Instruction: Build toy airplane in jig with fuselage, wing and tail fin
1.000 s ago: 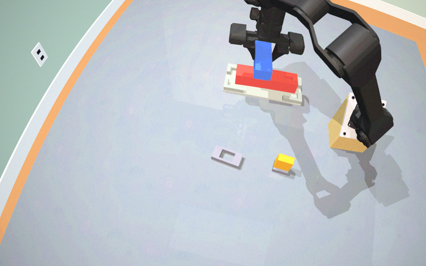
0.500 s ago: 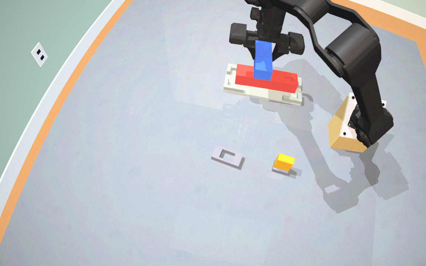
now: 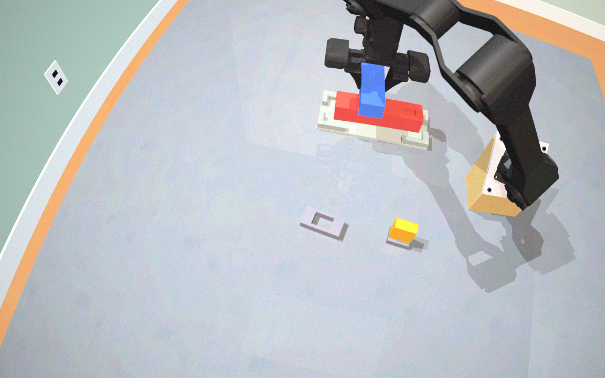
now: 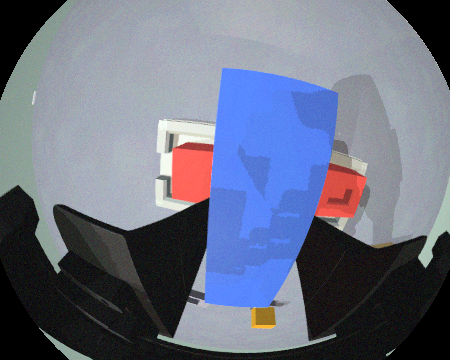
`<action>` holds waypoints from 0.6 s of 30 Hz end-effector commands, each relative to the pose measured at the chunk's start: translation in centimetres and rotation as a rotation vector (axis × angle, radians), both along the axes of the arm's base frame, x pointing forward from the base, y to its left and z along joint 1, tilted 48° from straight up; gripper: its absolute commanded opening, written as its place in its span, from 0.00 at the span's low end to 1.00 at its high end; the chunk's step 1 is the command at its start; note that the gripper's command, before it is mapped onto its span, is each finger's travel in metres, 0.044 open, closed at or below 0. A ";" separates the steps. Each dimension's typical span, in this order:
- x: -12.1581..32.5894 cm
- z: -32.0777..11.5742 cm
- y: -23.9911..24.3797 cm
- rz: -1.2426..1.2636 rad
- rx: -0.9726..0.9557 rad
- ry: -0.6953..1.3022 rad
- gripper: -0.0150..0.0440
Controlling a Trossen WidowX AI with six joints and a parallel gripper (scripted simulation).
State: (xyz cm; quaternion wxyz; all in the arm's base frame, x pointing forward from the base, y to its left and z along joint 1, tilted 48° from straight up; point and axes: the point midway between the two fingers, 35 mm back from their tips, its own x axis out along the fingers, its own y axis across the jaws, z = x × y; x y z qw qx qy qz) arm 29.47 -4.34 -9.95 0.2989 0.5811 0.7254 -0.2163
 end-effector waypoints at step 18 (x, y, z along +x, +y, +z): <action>-0.4 -1.6 1.7 0.001 0.002 0.002 0.60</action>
